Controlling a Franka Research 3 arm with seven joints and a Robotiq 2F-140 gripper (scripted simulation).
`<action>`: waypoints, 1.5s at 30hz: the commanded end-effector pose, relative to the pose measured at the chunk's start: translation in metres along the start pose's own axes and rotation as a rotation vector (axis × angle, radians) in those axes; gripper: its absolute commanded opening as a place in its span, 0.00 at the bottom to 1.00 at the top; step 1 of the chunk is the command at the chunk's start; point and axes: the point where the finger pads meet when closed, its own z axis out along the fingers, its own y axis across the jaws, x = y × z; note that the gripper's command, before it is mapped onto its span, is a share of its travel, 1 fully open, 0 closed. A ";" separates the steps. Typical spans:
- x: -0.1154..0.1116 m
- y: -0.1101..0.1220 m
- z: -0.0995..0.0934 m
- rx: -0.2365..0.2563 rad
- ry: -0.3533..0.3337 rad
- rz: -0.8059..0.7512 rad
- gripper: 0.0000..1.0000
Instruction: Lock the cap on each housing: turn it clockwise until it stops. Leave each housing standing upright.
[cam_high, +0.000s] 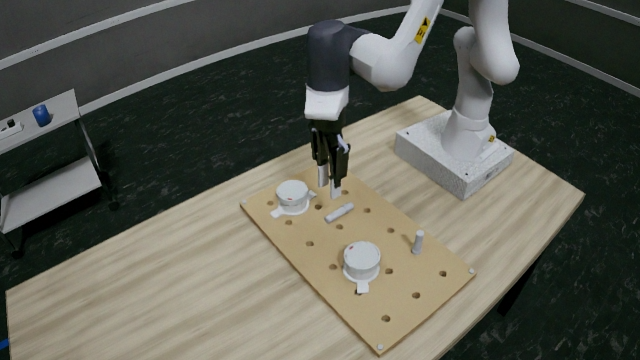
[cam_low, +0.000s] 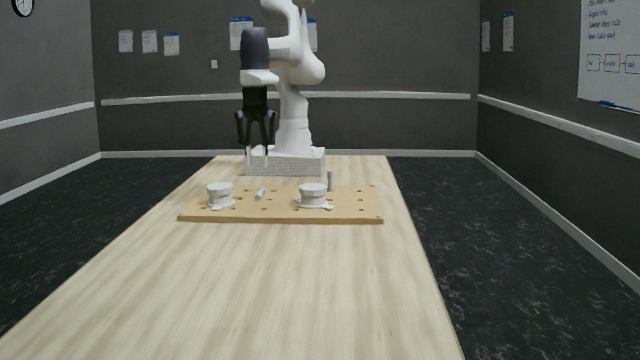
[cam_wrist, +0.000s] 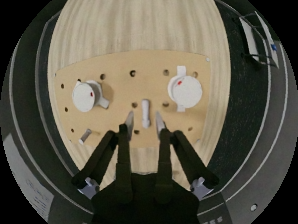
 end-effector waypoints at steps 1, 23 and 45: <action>-0.001 0.000 0.001 0.003 -0.005 -0.036 0.36; -0.001 0.000 0.002 0.003 -0.005 -0.036 0.36; -0.001 0.001 0.015 0.002 -0.005 -0.036 0.36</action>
